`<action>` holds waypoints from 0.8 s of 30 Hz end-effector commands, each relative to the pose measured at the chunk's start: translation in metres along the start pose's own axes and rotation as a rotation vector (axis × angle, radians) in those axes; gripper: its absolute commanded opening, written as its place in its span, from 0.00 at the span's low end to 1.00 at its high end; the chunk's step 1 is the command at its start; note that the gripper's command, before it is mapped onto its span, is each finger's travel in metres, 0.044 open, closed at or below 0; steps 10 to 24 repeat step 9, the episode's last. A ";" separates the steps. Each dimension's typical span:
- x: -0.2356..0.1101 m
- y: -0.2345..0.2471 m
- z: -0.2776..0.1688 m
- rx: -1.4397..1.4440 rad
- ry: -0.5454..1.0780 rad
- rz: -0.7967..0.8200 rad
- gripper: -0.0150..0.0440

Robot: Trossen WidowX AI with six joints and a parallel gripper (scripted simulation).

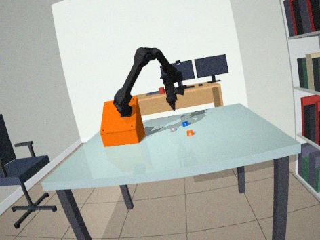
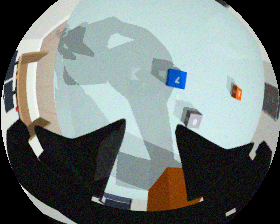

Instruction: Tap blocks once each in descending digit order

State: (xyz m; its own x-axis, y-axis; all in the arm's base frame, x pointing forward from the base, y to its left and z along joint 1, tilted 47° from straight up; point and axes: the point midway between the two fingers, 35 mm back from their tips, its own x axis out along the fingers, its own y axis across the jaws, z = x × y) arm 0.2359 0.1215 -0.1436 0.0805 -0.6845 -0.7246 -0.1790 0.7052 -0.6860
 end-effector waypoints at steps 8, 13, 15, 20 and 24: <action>-0.024 0.056 -0.017 0.020 0.014 -0.033 0.93; -0.024 0.056 -0.017 0.020 0.014 -0.033 0.93; -0.024 0.056 -0.017 0.020 0.014 -0.033 0.93; -0.024 0.056 -0.017 0.020 0.014 -0.033 0.93; -0.024 0.056 -0.017 0.020 0.014 -0.033 0.93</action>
